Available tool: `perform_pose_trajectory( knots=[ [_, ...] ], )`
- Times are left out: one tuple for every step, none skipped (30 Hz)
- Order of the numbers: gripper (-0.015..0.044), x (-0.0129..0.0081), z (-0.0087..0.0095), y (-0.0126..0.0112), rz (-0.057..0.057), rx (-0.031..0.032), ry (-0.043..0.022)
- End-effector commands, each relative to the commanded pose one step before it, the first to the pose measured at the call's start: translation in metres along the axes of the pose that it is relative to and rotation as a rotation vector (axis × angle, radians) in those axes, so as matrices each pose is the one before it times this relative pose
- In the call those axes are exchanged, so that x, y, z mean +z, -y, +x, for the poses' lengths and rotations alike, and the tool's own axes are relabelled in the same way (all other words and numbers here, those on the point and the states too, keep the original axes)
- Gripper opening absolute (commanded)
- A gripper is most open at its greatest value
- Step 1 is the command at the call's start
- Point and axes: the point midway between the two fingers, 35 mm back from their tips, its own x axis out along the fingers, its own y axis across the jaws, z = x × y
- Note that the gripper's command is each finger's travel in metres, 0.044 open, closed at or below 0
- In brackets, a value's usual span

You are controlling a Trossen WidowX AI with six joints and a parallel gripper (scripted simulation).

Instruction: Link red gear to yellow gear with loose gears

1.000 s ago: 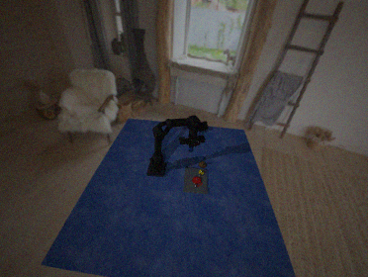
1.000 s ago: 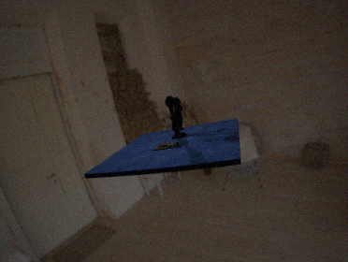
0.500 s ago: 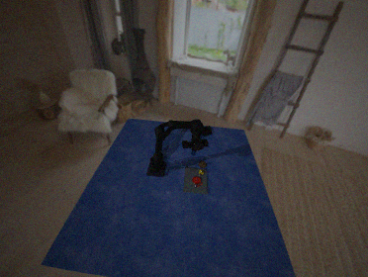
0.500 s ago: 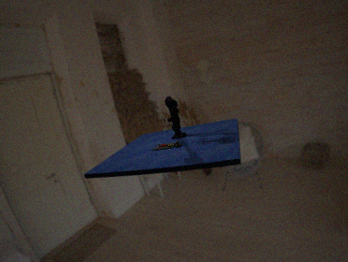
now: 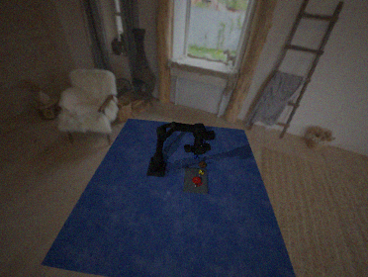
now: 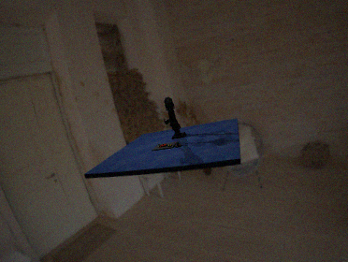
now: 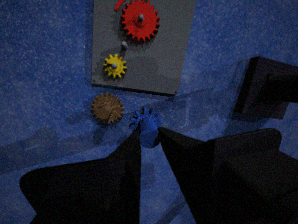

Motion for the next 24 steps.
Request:
perform_pose_trajectory(
  knots=[
    [0.0000, 0.00763, 0.00474, -0.00313, -0.0041, -0.00398, -0.00214],
    [0.0000, 0.00226, 0.00081, -0.00071, -0.0001, 0.00014, 0.00023],
    [0.0000, 0.00227, 0.00081, -0.00069, -0.0001, 0.00014, 0.00023],
    [0.0000, 0.00228, 0.00081, -0.00067, -0.0001, 0.00014, 0.00024],
    [0.0000, 0.00229, 0.00082, -0.00065, -0.0001, 0.00014, 0.00024],
    [0.0000, 0.00230, 0.00082, -0.00063, -0.0001, 0.00014, 0.00025],
    [0.0000, 0.00231, 0.00082, -0.00061, -0.0001, 0.00014, 0.00025],
    [0.0000, 0.00232, 0.00082, -0.00059, -0.0001, 0.00014, 0.00026],
    [0.0000, 0.00233, 0.00082, -0.00057, -0.0001, 0.00014, 0.00026],
    [0.0000, 0.00234, 0.00083, -0.00055, -0.0001, 0.00014, 0.00027],
    [0.0000, 0.00235, 0.00083, -0.00053, -0.0001, 0.00013, 0.00027],
    [0.0000, 0.00236, 0.00083, -0.00051, -0.0001, 0.00013, 0.00028],
    [0.0000, 0.00237, 0.00083, -0.00049, -0.0001, 0.00013, 0.00028],
    [0.0000, 0.00238, 0.00083, -0.00047, -0.0001, 0.00013, 0.00029],
    [0.0000, 0.00239, 0.00083, -0.00045, -0.0001, 0.00013, 0.00029],
    [0.0000, 0.00240, 0.00084, -0.00043, -0.0001, 0.00013, 0.00030],
    [0.0000, 0.00240, 0.00084, -0.00041, -0.0001, 0.00012, 0.00030],
    [0.0000, 0.00241, 0.00084, -0.00039, -0.0001, 0.00012, 0.00031],
    [0.0000, 0.00242, 0.00084, -0.00037, -0.0001, 0.00012, 0.00031],
    [0.0000, 0.00243, 0.00084, -0.00035, -0.0001, 0.00012, 0.00032],
    [0.0000, 0.00244, 0.00084, -0.00033, -0.0001, 0.00012, 0.00032],
    [0.0000, 0.00244, 0.00084, -0.00030, -0.0001, 0.00011, 0.00032],
    [0.0000, 0.00245, 0.00085, -0.00028, -0.0001, 0.00011, 0.00033],
    [0.0000, 0.00246, 0.00085, -0.00026, -0.0001, 0.00011, 0.00033]
  ],
)
